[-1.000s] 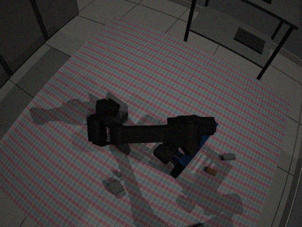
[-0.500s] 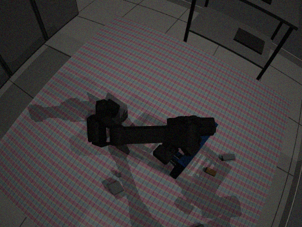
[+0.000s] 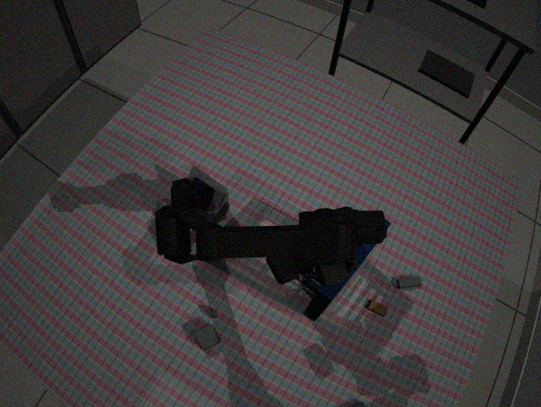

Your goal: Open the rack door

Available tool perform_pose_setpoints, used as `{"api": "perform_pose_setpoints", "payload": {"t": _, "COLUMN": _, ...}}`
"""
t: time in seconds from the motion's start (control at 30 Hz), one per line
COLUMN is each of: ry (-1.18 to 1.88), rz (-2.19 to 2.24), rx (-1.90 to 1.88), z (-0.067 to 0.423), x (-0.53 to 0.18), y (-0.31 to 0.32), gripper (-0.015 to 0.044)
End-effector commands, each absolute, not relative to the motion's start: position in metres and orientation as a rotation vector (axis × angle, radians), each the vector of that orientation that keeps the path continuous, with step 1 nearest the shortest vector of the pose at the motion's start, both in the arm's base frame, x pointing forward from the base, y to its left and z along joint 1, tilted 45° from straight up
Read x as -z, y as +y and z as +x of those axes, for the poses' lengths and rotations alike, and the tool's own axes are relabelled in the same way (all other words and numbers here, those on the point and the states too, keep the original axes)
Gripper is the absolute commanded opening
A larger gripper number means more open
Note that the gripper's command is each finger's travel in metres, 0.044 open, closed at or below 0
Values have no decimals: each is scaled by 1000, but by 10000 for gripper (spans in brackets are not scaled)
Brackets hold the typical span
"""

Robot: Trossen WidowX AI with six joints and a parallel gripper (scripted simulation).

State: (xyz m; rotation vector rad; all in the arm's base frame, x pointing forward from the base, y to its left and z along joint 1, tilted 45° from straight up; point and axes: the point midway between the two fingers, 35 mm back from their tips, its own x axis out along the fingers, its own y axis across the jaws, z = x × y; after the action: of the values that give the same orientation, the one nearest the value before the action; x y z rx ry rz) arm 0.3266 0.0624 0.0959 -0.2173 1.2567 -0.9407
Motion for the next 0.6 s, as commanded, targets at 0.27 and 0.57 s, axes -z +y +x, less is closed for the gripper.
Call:
{"api": "perform_pose_setpoints", "payload": {"t": 0.27, "ry": 955, "rz": 218, "rx": 1256, "z": 326, "x": -94, "y": 61, "gripper": 14}}
{"api": "perform_pose_setpoints", "payload": {"t": 0.57, "ry": 665, "rz": 564, "rx": 1457, "z": 326, "x": -94, "y": 61, "gripper": 14}}
